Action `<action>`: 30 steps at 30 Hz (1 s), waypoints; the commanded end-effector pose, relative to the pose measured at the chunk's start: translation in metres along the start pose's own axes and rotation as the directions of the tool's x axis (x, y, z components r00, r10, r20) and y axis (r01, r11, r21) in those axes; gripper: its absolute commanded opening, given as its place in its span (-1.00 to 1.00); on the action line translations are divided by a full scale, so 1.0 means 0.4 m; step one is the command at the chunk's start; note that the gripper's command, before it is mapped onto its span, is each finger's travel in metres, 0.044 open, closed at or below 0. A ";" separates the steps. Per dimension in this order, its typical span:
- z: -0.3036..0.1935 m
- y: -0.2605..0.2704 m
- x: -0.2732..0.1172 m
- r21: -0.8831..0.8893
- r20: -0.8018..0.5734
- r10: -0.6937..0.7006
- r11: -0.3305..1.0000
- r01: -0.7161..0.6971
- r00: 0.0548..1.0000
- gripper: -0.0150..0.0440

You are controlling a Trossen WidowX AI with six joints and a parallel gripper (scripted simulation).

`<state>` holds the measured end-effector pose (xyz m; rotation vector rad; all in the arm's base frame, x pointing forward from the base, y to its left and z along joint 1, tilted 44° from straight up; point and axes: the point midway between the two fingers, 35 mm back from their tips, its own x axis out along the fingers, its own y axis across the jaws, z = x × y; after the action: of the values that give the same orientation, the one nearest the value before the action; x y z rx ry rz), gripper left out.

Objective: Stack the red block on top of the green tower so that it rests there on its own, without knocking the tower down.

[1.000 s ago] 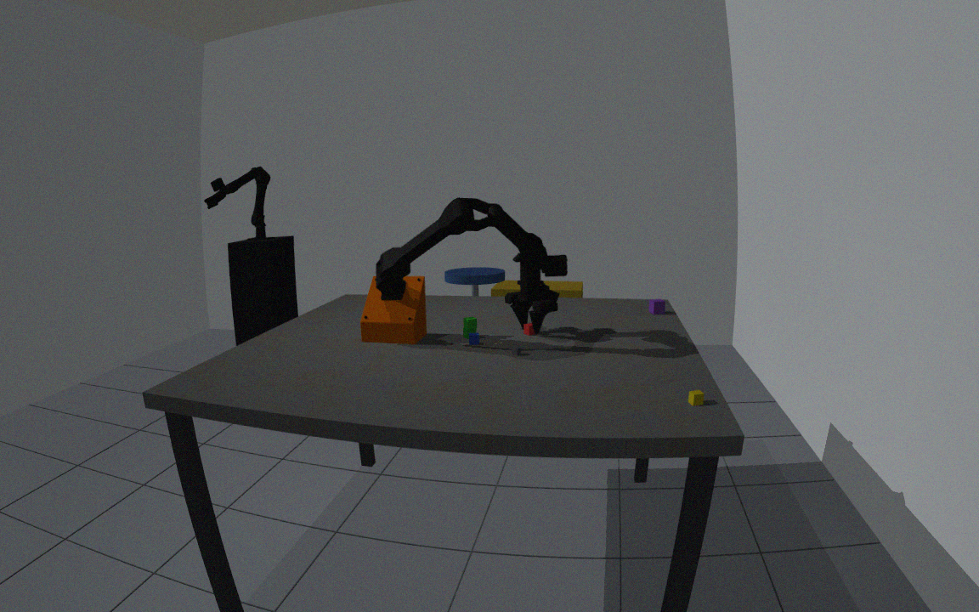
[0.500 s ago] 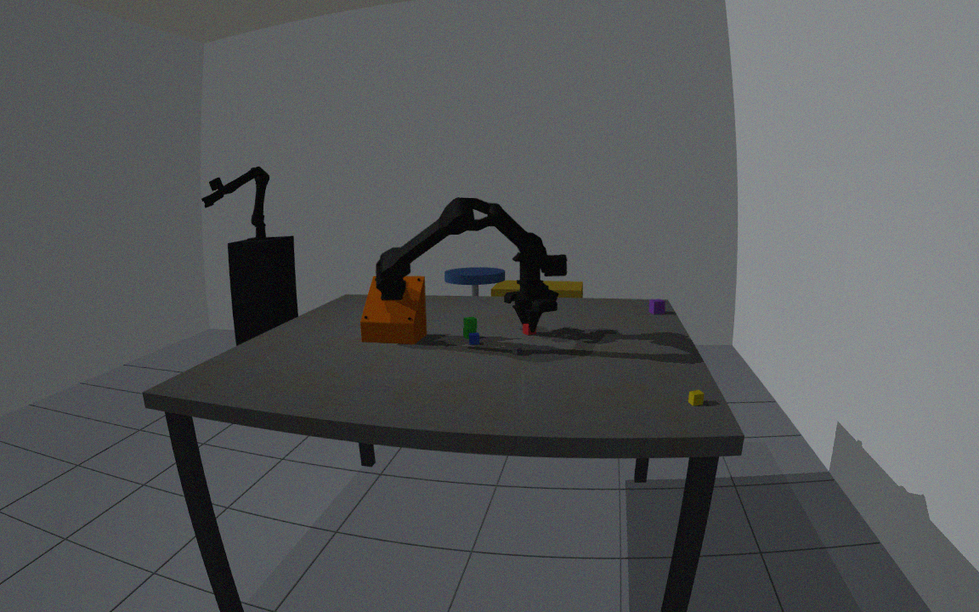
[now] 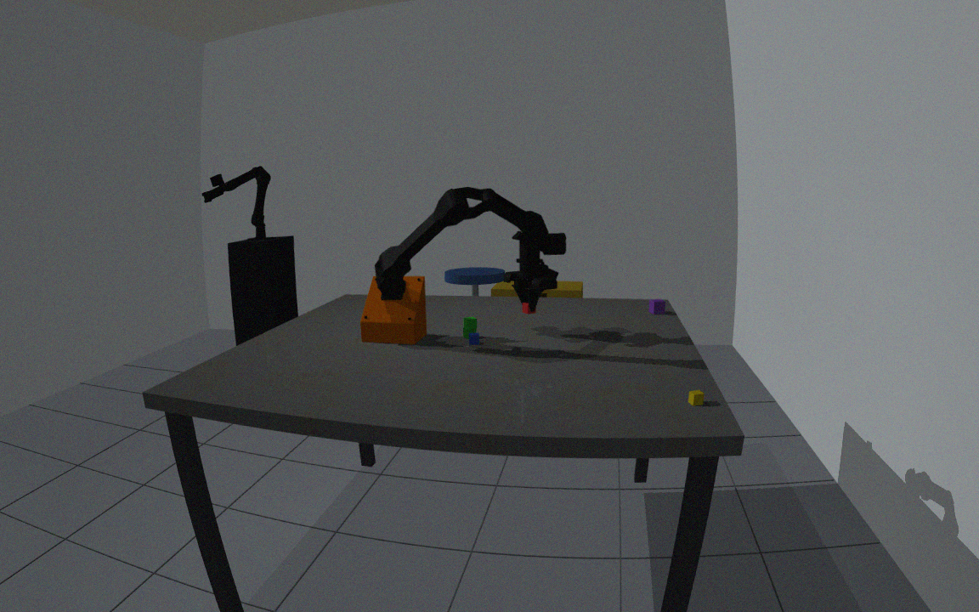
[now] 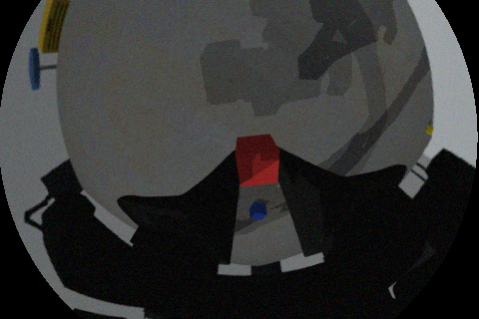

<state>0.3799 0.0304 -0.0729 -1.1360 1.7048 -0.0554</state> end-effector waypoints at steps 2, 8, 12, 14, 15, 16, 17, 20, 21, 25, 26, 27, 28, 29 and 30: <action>0.005 -0.006 -0.076 0.012 0.015 -0.001 1.000 0.001 1.000 -0.49; 0.004 -0.005 -0.139 0.012 0.015 0.000 1.000 0.000 1.000 -0.49; 0.004 -0.005 -0.146 0.012 0.015 0.000 1.000 0.000 1.000 -0.49; 0.004 -0.005 -0.146 0.012 0.015 0.000 1.000 0.000 1.000 -0.49; 0.004 -0.005 -0.146 0.012 0.015 0.000 1.000 0.000 1.000 -0.49; 0.002 -0.001 -0.136 0.004 0.010 -0.002 1.000 0.002 1.000 -0.49; 0.002 -0.001 -0.143 0.009 0.014 -0.001 1.000 0.001 1.000 -0.49; -0.003 0.001 -0.147 0.011 0.015 0.000 1.000 0.000 1.000 -0.49; -0.010 0.003 -0.149 0.011 0.015 0.000 1.000 0.000 1.000 -0.49; -0.041 0.015 -0.156 0.011 0.015 0.000 1.000 -0.001 1.000 -0.49; -0.048 0.017 -0.157 0.011 0.015 0.001 1.000 -0.001 1.000 -0.49; -0.056 0.020 -0.159 0.010 0.015 0.001 1.000 -0.001 1.000 -0.49; -0.064 0.024 -0.160 0.010 0.015 0.001 1.000 -0.001 1.000 -0.49; -0.072 0.027 -0.161 0.010 0.015 0.001 1.000 -0.001 1.000 -0.49; -0.081 0.030 -0.162 0.010 0.015 0.001 1.000 -0.001 1.000 -0.49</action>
<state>0.3601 0.0673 -0.0232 -1.1295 1.6948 -0.0554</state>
